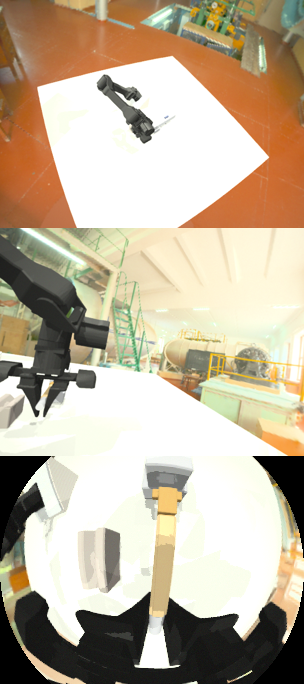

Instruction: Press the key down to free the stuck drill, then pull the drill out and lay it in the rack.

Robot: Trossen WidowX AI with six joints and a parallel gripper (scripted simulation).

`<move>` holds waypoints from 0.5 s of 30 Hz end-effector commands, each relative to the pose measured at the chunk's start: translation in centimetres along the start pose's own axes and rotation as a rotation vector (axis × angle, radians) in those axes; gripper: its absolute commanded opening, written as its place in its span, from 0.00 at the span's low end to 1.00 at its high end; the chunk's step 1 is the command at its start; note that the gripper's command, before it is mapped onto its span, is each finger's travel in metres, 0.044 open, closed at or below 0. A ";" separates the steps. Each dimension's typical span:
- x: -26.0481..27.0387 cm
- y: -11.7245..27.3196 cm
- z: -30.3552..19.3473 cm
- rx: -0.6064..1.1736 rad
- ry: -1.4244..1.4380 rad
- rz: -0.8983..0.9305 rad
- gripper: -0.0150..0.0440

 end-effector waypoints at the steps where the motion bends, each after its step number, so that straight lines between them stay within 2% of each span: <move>1: 0.0 0.3 0.0 -0.001 -0.004 -0.002 0.25; 15: 0.0 0.9 0.1 -0.001 -0.004 -0.002 0.25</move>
Point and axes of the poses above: the point midway between the two fingers, 35 mm back from their tips, its own y axis back along the fingers, its own x axis across the jaws, z = x × y, the point moved 6 cm from there along y, back along the fingers, and after that the axes turned 4 degrees about -y, right-handed, at the moved point
